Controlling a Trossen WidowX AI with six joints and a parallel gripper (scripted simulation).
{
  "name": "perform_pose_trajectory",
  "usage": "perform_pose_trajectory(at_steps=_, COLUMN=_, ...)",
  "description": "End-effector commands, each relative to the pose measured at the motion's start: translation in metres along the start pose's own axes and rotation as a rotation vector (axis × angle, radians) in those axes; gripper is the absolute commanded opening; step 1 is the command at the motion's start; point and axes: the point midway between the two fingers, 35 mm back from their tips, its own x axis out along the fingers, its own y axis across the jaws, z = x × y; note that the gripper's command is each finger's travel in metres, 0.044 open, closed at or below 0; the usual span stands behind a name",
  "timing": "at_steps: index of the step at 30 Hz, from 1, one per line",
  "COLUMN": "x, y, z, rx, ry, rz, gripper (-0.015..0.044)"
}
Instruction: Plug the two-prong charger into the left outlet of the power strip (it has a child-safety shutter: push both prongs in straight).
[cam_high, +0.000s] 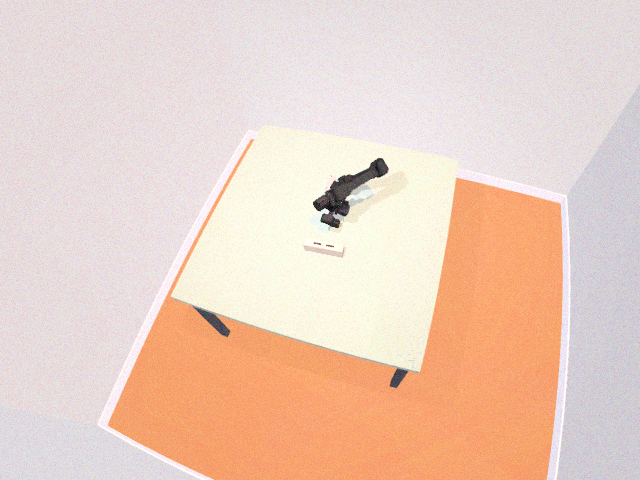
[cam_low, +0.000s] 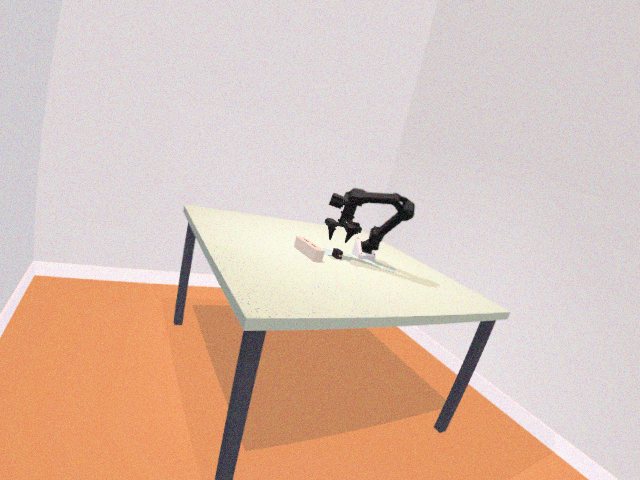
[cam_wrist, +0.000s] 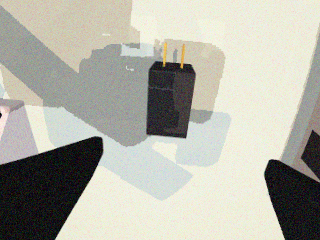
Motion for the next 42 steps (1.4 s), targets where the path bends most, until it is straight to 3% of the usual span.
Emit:
perform_pose_trajectory(at_steps=1, x=0.007, y=0.008, z=0.009, rx=-0.014, ry=-0.018, rz=0.046, gripper=0.044)
perform_pose_trajectory(at_steps=42, x=0.06, y=0.011, z=0.014, rx=-0.014, ry=-0.019, rz=0.045, gripper=0.044)
